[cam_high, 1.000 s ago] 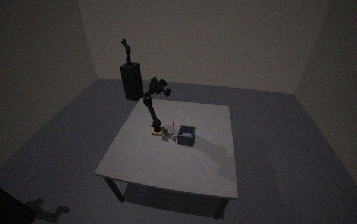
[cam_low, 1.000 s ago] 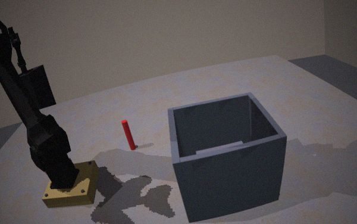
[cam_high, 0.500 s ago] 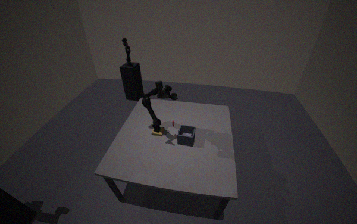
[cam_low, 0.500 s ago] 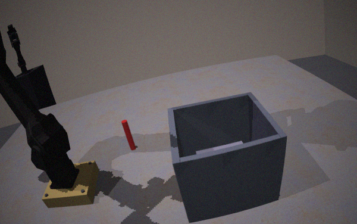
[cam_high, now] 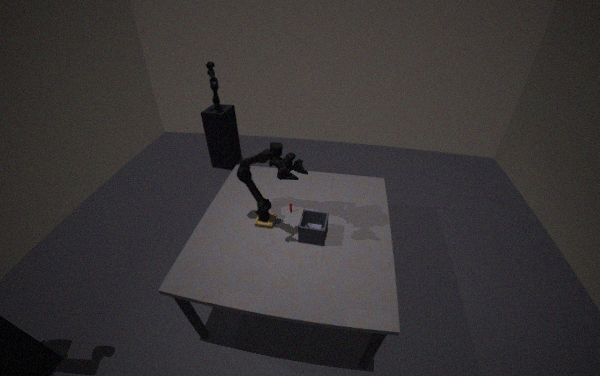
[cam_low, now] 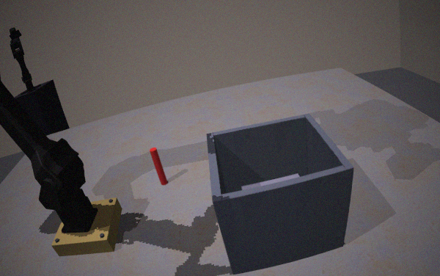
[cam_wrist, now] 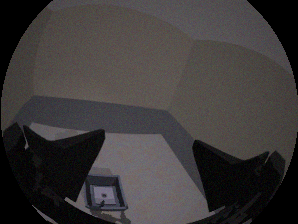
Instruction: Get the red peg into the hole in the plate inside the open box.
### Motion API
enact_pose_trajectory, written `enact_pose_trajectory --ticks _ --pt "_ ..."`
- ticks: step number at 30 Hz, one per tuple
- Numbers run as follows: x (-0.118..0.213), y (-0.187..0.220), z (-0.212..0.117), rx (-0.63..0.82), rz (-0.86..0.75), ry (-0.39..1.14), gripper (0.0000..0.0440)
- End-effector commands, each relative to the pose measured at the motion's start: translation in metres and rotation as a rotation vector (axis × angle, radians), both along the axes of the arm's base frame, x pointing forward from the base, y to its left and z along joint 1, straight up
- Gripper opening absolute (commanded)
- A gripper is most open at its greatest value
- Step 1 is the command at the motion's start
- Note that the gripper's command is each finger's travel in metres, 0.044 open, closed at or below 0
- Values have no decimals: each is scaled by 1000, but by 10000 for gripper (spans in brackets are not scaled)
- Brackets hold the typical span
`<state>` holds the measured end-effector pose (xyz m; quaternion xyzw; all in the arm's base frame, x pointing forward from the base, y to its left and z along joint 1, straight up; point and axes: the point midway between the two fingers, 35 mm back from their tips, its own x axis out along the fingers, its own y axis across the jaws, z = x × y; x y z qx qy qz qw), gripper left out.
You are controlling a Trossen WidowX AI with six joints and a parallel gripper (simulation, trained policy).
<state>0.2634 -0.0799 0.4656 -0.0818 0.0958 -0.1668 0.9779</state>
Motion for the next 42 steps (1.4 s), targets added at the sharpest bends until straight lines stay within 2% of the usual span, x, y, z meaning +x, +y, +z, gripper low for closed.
enact_pose_trajectory --ticks 1,11,22,32,42 --pt "5 10 -18 74 36 41 440" --pt "10 53 -75 350 137 205 440" --pt "-1 100 -137 634 175 438 440" --pt "-23 138 -187 851 125 680 440" --pt "-50 166 -229 1011 -11 915 440"
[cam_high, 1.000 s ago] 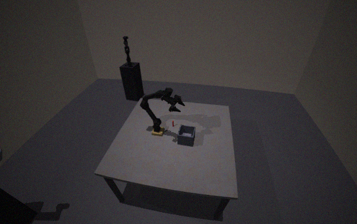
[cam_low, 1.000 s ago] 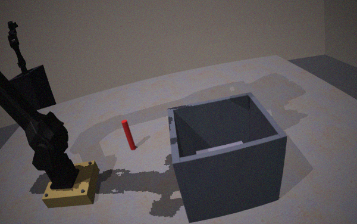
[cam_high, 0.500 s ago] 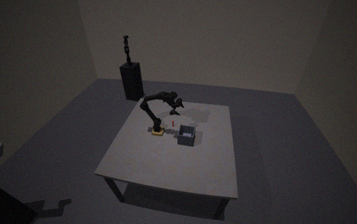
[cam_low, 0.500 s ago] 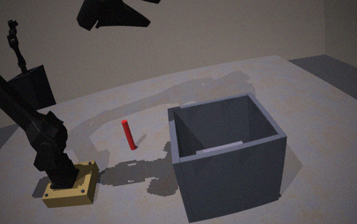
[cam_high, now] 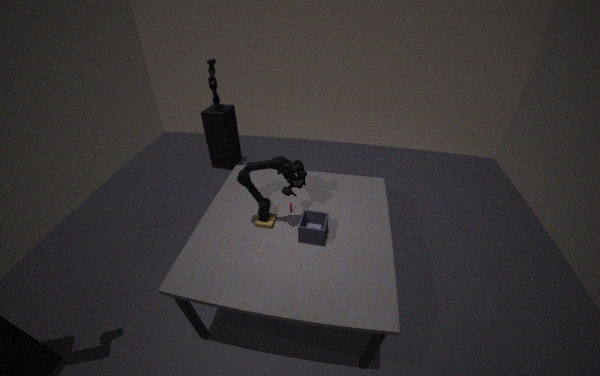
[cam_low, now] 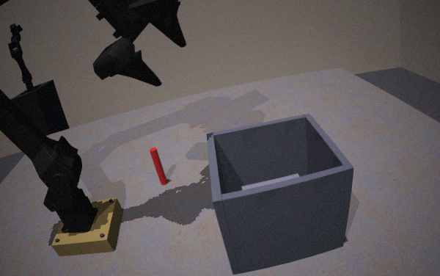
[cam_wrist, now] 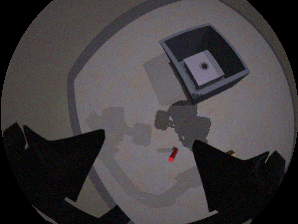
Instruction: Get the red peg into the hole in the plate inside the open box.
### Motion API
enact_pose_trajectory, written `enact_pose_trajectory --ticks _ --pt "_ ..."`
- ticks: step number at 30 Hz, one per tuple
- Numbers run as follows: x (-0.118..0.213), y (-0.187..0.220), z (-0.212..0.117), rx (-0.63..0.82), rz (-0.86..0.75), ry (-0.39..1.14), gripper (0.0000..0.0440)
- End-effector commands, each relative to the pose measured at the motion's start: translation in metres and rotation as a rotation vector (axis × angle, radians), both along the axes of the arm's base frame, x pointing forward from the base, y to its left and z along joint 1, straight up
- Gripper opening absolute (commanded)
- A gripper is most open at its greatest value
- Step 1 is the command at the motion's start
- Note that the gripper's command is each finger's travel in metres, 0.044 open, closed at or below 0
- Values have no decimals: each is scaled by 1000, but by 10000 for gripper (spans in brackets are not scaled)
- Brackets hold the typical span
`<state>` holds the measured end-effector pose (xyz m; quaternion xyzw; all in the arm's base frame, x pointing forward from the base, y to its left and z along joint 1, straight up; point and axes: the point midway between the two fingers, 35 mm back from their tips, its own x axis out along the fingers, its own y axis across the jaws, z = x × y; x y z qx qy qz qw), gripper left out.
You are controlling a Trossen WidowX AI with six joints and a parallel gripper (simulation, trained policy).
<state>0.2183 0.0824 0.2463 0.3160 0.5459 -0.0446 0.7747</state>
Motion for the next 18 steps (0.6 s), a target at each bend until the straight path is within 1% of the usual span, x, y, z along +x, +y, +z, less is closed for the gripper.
enact_pose_trajectory --ticks 1,9,18 --pt "-7 6 -13 21 -22 86 440" --pt "-29 22 -41 53 -106 292 440" --pt "-49 34 -69 39 -222 475 440"
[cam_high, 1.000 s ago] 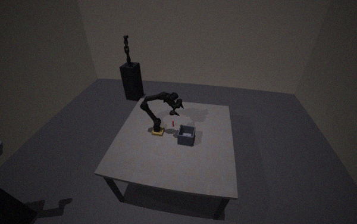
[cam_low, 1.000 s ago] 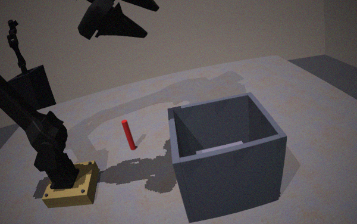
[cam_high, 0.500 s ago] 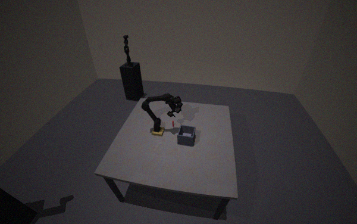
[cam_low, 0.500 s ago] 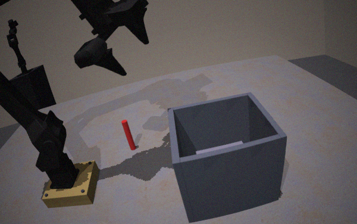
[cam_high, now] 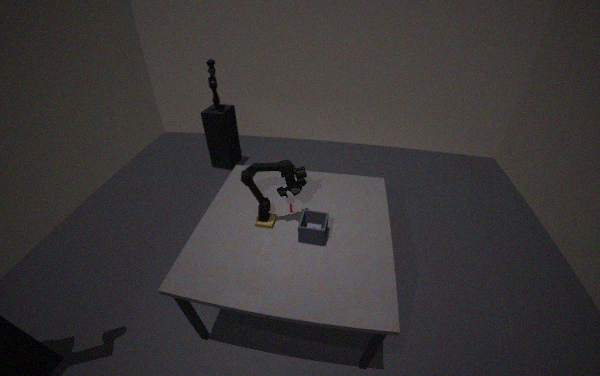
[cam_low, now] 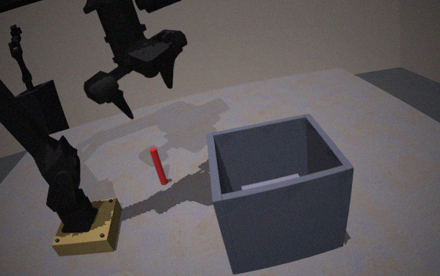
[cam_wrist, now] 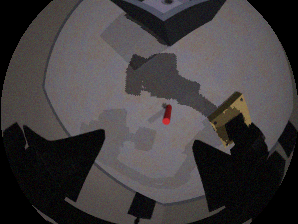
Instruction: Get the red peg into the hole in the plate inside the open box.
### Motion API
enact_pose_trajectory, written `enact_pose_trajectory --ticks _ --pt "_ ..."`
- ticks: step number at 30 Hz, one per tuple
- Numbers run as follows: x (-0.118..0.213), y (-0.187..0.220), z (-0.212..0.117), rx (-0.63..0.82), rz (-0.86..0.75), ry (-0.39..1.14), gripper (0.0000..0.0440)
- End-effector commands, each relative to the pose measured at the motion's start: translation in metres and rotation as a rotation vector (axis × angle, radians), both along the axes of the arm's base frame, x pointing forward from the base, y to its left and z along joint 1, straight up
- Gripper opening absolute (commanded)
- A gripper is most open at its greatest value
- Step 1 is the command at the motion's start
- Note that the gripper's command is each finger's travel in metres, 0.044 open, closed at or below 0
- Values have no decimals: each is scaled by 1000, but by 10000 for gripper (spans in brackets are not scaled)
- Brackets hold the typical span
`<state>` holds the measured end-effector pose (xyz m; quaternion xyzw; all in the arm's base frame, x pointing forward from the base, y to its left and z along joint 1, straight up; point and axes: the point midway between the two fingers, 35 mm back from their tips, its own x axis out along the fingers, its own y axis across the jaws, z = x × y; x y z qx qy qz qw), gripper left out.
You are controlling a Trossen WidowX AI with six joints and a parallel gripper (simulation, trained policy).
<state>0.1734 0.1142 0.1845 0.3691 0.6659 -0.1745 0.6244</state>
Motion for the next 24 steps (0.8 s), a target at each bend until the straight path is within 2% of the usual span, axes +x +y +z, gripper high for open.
enact_pose_trajectory --ticks 1,10,24 --pt "-7 3 -10 -13 -33 62 440" --pt "-21 10 -35 -72 -137 176 440" --pt "-30 12 -78 -149 -261 252 440"
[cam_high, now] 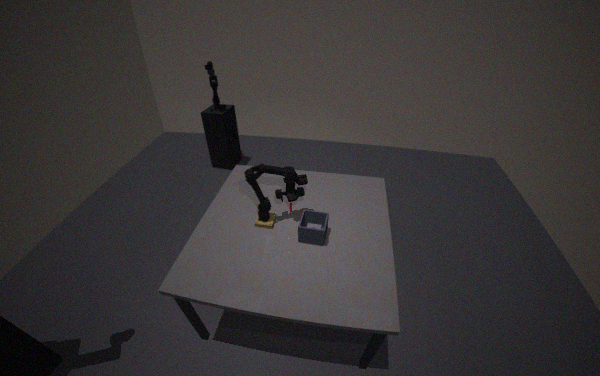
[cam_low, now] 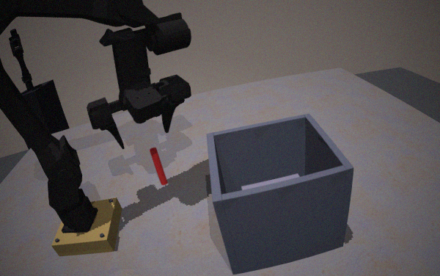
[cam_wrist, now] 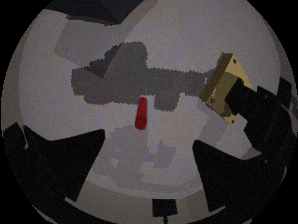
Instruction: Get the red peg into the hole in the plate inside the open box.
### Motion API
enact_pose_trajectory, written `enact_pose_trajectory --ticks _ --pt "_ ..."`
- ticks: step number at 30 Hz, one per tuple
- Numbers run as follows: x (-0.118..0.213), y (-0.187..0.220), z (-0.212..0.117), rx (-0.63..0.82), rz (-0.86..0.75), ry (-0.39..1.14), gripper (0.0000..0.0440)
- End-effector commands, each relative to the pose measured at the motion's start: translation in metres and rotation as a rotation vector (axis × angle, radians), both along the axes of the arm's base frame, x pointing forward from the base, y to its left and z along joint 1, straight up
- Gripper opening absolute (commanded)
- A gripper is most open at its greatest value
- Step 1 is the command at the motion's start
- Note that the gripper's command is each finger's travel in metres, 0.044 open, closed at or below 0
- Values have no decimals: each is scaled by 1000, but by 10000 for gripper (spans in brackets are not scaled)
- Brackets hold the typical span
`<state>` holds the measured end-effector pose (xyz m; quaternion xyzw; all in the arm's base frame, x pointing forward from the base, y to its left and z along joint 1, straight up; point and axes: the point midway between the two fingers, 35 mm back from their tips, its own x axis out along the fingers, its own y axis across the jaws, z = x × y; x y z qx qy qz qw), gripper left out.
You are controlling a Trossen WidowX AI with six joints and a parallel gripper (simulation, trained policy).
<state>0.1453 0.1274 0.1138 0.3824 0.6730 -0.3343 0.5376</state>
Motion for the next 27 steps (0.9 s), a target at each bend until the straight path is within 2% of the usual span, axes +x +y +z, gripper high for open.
enact_pose_trajectory --ticks 1,14,17,20,27 --pt "-2 -1 -10 -22 -23 17 440" --pt "-5 -2 -50 -63 -101 39 440" --pt "-5 -3 -57 -70 -114 36 428" --pt "-4 -1 -64 -69 -118 29 375" --pt "2 3 -72 -68 -113 18 199"
